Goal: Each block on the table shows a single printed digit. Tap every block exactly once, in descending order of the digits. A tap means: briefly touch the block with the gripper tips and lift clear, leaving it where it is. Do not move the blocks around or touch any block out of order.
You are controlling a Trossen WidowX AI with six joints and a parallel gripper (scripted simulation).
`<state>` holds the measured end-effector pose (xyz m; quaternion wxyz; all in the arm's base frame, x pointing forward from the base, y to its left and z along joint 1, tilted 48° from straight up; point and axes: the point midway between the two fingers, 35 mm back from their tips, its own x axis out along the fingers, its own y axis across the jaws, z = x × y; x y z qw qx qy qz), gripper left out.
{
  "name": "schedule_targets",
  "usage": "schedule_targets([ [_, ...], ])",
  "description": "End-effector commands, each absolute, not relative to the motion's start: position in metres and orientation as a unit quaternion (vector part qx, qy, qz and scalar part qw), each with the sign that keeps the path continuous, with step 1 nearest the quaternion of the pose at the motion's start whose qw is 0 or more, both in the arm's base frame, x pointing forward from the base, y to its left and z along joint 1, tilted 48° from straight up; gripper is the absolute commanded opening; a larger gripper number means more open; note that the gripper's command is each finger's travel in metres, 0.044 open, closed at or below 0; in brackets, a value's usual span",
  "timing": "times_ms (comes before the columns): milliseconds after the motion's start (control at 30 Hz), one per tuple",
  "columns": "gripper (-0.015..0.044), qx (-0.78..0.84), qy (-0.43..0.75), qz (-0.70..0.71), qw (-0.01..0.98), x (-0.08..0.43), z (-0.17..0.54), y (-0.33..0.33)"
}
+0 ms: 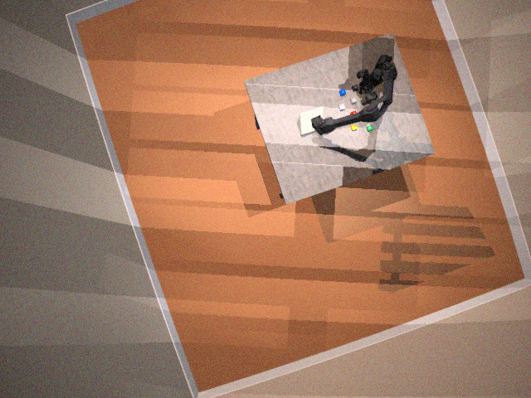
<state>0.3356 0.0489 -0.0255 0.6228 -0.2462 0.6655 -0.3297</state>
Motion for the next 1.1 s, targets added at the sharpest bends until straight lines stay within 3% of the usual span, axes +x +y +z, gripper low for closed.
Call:
schedule_targets([
  [0, 0.002, -0.243, 0.662, -0.325, 0.63, 0.338, -0.004, 0.075],
  [133, 0.002, -0.243, 0.662, -0.325, 0.63, 0.332, -0.003, 0.076],
  [467, 0.002, -0.244, 0.664, -0.324, 0.629, 0.236, 0.006, 0.078],
  [633, 0.002, -0.244, 0.664, -0.324, 0.629, 0.235, -0.002, 0.07],
  [800, 0.002, -0.245, 0.663, -0.325, 0.629, 0.228, -0.047, 0.019],
  [1067, 0.002, -0.245, 0.663, -0.325, 0.629, 0.227, -0.051, 0.014],
])
